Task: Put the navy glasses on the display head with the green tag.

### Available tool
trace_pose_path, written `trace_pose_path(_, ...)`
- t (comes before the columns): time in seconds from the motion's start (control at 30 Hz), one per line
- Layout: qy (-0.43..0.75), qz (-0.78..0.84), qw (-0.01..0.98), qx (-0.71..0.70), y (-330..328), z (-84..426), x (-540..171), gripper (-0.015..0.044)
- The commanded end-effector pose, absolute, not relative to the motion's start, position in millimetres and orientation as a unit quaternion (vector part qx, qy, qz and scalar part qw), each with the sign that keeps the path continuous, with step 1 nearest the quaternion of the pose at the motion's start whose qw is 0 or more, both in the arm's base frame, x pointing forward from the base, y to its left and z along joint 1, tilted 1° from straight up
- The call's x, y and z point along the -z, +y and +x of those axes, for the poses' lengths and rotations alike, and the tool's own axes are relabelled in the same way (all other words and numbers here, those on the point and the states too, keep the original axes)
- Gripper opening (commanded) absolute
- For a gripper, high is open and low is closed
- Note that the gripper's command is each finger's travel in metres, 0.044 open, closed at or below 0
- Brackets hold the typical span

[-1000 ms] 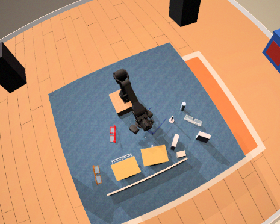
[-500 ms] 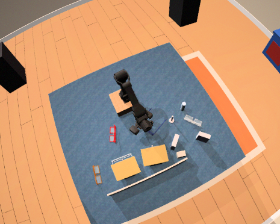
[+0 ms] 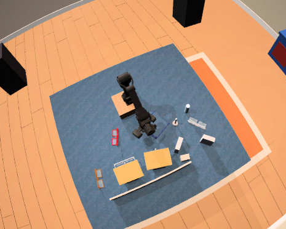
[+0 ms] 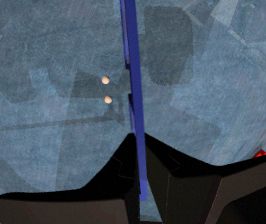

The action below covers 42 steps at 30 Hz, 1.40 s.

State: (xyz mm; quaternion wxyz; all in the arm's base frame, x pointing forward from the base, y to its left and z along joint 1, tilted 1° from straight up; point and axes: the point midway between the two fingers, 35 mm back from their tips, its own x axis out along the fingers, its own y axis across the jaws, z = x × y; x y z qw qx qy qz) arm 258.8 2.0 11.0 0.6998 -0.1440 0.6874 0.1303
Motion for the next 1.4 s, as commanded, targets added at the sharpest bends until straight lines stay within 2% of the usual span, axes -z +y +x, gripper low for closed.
trace_pose_path(0.0,0.689,-0.146,0.698,-0.132,1.5,257.3,-4.9,0.0)
trace_pose_path(0.93,0.689,-0.146,0.698,-0.132,0.9,253.0,22.0,0.0)
trace_pose_path(1.07,0.688,-0.144,0.699,-0.13,1.4,254.7,18.5,0.0105)
trace_pose_path(1.37,0.688,-0.144,0.699,-0.13,1.7,254.5,18.2,0.0108)
